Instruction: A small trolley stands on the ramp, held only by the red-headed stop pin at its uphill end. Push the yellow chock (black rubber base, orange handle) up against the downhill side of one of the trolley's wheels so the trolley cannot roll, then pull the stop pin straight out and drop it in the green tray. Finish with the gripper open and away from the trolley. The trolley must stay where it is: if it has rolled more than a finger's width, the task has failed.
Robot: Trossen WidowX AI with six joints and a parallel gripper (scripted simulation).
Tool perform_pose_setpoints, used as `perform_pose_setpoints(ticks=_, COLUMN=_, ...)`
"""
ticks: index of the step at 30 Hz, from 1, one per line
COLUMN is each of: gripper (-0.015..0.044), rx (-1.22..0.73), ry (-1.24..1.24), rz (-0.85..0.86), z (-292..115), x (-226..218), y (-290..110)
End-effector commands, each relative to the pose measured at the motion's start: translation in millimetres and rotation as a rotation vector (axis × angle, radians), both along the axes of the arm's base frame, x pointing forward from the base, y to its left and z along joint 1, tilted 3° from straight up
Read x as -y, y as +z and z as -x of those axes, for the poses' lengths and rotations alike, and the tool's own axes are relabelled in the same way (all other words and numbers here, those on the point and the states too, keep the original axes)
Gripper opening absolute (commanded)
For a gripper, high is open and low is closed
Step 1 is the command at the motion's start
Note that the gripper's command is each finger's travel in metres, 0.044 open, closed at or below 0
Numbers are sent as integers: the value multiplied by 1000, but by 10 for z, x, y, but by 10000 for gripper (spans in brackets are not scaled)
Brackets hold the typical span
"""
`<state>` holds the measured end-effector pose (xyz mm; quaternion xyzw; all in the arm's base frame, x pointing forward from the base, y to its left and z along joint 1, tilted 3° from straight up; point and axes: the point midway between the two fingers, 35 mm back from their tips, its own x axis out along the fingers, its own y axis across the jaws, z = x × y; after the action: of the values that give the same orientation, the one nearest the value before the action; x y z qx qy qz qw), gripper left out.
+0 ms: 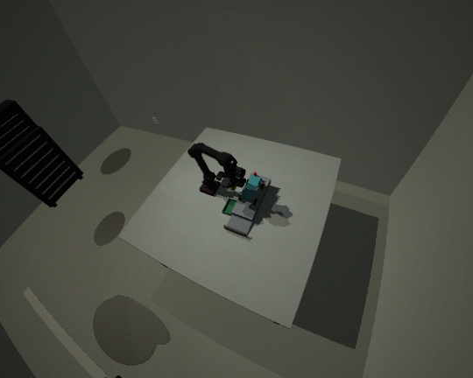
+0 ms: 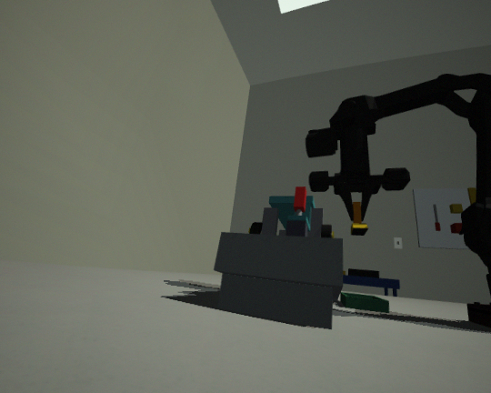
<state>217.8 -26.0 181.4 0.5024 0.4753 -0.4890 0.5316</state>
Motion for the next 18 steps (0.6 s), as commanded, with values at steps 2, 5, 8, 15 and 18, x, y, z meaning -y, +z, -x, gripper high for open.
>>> perform_pose_setpoints(ticks=2, gripper=0, rx=3, ry=1, rz=-4, z=-41, x=157, y=-1)
perform_pose_setpoints(ticks=5, gripper=0, rx=3, ry=1, rz=-3, z=-63, x=266, y=-2)
perform_pose_setpoints(ticks=8, gripper=0, rx=3, ry=1, rz=-2, z=-85, x=375, y=-4)
perform_pose_setpoints(ticks=15, gripper=0, rx=3, ry=1, rz=1, z=-146, x=662, y=-6)
perform_pose_setpoints(ticks=18, gripper=0, rx=3, ry=1, rz=2, z=-174, x=788, y=-6)
